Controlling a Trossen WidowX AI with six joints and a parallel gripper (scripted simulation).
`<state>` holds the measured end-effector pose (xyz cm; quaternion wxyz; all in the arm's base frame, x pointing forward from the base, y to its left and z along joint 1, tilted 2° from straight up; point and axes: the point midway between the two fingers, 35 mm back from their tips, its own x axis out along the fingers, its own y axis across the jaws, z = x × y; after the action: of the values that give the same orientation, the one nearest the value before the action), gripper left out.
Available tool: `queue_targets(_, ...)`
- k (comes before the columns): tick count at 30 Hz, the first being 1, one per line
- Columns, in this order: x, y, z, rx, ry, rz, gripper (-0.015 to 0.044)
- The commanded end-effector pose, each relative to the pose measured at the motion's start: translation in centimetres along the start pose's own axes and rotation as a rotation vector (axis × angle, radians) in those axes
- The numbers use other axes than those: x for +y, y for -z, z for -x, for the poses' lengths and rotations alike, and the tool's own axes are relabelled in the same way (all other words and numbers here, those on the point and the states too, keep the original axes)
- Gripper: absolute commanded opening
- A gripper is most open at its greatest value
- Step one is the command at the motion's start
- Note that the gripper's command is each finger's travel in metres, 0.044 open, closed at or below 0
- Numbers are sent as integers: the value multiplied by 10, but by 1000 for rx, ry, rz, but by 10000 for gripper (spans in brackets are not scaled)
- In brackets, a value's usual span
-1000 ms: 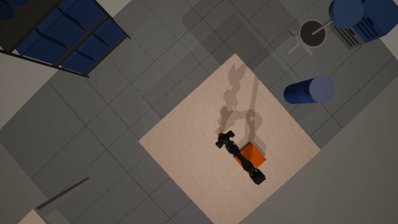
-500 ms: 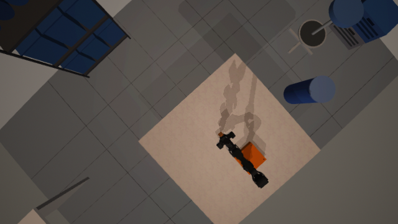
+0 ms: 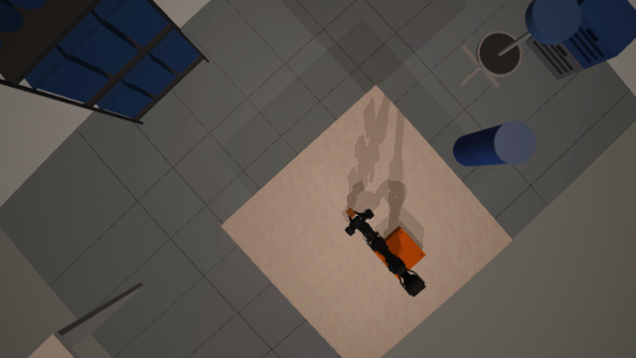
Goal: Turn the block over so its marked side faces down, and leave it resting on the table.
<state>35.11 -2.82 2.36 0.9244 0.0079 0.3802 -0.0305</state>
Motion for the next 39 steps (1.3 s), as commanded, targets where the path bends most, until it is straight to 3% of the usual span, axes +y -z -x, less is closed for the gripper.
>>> queue_targets(1,0,7,-5,-32,-4,3,0)
queue_targets(20,1,19,5,-294,-4,4,0)
queue_targets(39,1,19,8,-327,-4,4,0)
